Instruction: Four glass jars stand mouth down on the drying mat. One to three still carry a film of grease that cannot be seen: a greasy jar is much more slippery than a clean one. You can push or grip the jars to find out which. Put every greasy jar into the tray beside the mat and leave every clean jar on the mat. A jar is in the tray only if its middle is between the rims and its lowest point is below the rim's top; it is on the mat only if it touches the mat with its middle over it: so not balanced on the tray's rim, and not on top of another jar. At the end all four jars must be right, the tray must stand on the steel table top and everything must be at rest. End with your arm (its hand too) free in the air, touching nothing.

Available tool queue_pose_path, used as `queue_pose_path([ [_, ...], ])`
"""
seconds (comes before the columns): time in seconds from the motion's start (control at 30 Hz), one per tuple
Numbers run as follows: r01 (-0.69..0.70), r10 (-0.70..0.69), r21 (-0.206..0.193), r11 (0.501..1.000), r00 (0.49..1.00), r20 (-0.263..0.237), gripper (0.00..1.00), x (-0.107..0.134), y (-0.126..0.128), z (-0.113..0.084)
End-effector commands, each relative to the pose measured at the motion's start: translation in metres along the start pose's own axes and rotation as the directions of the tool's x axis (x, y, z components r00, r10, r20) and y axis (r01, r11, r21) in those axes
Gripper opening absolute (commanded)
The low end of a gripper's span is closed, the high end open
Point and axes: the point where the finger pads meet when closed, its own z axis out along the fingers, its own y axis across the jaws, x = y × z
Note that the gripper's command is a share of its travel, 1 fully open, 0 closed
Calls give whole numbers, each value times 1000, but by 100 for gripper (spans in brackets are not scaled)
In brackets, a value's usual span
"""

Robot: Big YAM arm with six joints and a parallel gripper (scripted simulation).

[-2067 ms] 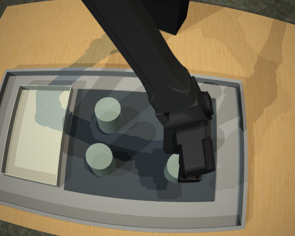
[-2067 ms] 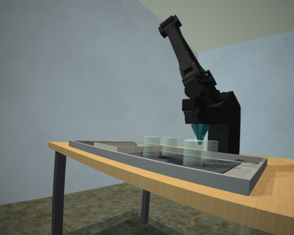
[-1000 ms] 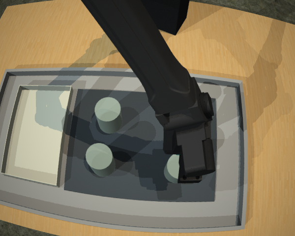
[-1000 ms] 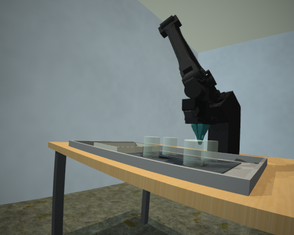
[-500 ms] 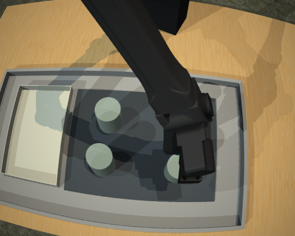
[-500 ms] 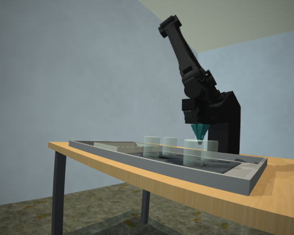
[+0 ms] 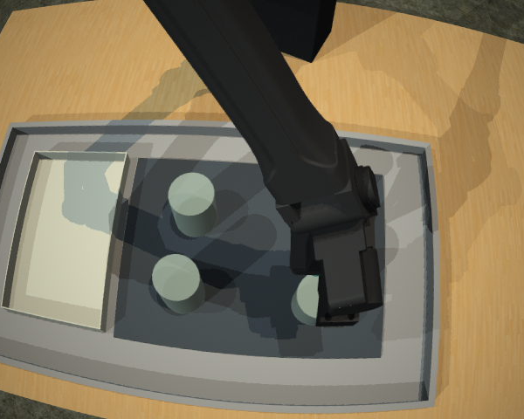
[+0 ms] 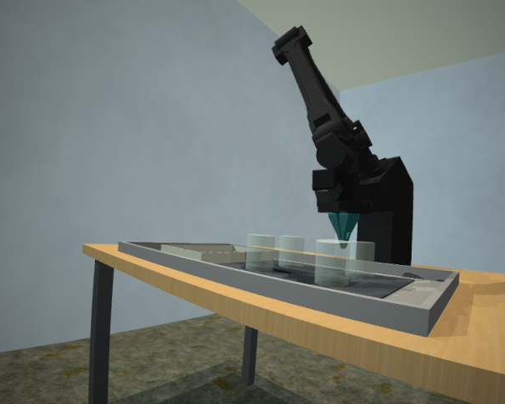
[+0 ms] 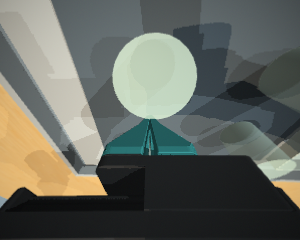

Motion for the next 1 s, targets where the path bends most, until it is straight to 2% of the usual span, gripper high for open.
queue_pose_path([
  [0.0, -34, 33, 9, 999, 998, 47, 0, -36, -8, 8],
  [0.97, -34, 33, 9, 999, 998, 47, 0, -40, -8, 7],
])
